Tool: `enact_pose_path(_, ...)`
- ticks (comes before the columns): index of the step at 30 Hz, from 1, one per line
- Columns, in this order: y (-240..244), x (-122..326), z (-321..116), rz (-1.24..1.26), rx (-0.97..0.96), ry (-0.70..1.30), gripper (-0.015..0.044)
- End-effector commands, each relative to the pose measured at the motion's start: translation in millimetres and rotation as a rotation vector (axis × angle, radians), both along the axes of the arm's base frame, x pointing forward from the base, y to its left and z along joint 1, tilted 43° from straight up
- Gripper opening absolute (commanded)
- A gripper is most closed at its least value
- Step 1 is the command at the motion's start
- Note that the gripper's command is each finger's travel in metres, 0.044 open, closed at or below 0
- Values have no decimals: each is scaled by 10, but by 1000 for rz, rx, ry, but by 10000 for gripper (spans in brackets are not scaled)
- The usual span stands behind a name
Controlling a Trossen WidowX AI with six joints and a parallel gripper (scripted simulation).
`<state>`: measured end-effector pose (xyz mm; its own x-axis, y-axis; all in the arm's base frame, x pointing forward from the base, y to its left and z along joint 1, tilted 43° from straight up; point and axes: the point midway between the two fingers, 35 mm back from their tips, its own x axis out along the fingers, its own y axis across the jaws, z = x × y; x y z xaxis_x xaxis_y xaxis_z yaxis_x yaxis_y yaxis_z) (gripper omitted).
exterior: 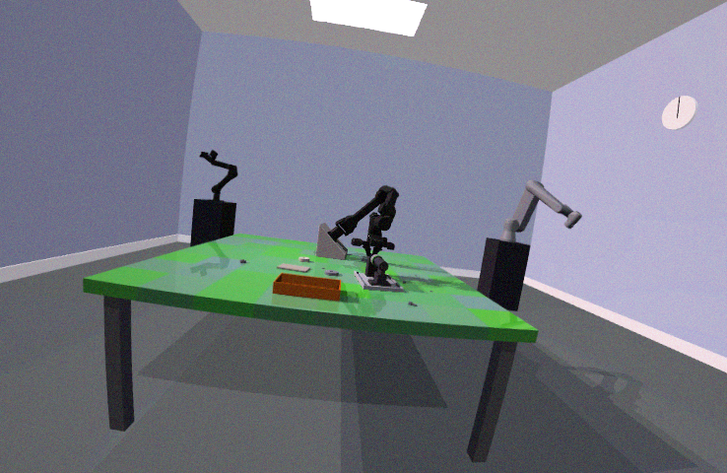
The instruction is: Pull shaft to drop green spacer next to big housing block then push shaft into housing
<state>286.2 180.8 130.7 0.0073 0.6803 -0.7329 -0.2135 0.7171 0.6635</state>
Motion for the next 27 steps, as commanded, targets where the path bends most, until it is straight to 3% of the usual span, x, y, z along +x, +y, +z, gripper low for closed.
enact_pose_path(1,2,-15,6,1,1,2,0)
enact_pose_path(27,-2,-38,2,1,1,2,0)
